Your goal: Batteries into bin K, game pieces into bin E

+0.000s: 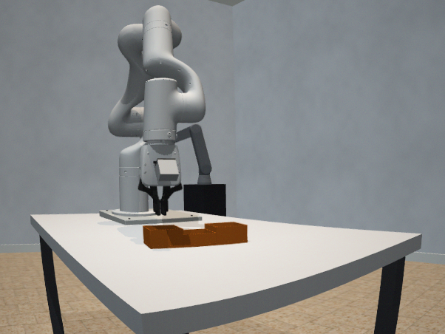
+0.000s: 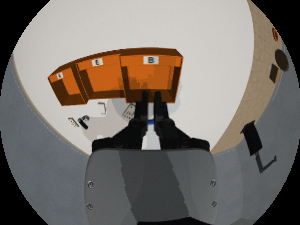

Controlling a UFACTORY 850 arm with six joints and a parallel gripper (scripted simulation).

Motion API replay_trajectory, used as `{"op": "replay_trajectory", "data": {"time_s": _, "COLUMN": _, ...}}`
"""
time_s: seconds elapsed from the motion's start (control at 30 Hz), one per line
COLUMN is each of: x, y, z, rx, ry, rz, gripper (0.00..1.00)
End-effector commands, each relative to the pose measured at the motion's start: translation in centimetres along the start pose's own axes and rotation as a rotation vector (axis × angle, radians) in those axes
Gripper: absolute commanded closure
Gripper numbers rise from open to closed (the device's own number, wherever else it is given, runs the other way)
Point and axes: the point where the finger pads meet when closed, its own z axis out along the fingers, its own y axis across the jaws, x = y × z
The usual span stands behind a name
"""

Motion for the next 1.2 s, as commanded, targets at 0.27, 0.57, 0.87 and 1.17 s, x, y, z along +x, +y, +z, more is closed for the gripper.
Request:
{"op": "replay_trajectory", "data": {"time_s": 0.27, "x": 0.3, "y": 0.1, "z": 2.1, "rx": 0.001, "ry": 0.002, "rz": -0.001, "gripper": 0.93}}
{"op": "replay_trajectory", "data": {"time_s": 0.57, "x": 0.3, "y": 0.1, "z": 4.0, "rx": 0.001, "ry": 0.002, "rz": -0.001, "gripper": 0.93}}
{"op": "replay_trajectory", "data": {"time_s": 0.87, "x": 0.3, "y": 0.1, "z": 5.9, "rx": 0.001, "ry": 0.002, "rz": -0.001, "gripper": 0.93}}
{"op": "replay_trajectory", "data": {"time_s": 1.17, "x": 0.3, "y": 0.1, "z": 6.0, "rx": 0.001, "ry": 0.002, "rz": -0.001, "gripper": 0.93}}
